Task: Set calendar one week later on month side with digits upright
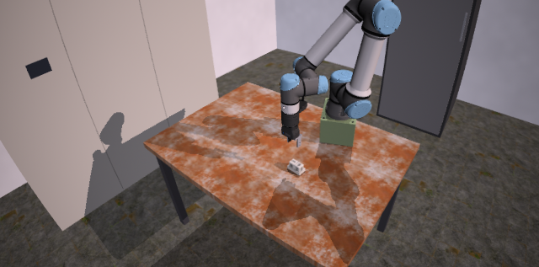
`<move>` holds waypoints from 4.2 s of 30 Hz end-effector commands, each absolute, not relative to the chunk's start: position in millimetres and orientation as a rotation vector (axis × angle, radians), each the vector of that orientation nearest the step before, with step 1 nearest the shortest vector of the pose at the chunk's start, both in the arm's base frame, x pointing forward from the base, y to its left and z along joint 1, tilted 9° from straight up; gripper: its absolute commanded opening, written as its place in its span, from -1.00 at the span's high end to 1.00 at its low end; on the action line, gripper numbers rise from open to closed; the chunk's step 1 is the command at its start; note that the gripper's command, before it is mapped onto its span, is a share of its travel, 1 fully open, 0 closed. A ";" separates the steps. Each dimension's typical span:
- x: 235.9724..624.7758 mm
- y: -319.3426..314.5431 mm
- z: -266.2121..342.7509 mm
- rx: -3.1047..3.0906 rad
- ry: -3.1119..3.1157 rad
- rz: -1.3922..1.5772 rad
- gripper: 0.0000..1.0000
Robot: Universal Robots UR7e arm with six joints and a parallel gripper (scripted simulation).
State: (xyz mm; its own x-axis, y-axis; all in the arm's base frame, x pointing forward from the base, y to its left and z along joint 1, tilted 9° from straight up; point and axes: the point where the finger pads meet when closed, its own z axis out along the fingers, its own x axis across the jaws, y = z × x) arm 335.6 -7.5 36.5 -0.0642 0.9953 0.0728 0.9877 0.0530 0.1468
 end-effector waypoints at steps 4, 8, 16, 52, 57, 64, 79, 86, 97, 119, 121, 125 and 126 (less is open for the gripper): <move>335.5 -8.5 33.1 1.991 2.345 0.239 -1.00; 335.4 -8.8 31.4 1.930 2.390 0.236 -1.00; 335.5 -10.2 23.5 1.625 2.588 0.222 -1.00; 344.2 -5.4 -5.7 0.151 2.999 0.134 -1.00; 345.1 -4.0 -7.7 0.031 3.000 0.125 -1.00; 345.7 -2.9 -9.1 -0.054 2.997 0.119 -1.00; 345.8 -2.7 -9.2 -0.064 2.997 0.119 -0.80; 345.8 -2.7 -9.2 -0.064 2.997 0.119 -0.80; 345.8 -2.7 -9.2 -0.064 2.997 0.119 -0.80; 346.4 -2.5 -14.1 -0.064 2.997 0.119 -0.80; 346.7 -2.3 -16.0 -0.064 2.997 0.119 -0.80; 347.2 -2.1 -19.5 -0.064 2.997 0.119 -0.80; 347.2 -2.1 -19.5 -0.064 2.997 0.119 -0.80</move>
State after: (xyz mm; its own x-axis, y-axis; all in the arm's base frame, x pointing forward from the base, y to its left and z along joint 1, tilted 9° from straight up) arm 346.5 -2.2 -17.1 -0.9892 -0.0370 -0.1420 -0.0482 0.9959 0.0761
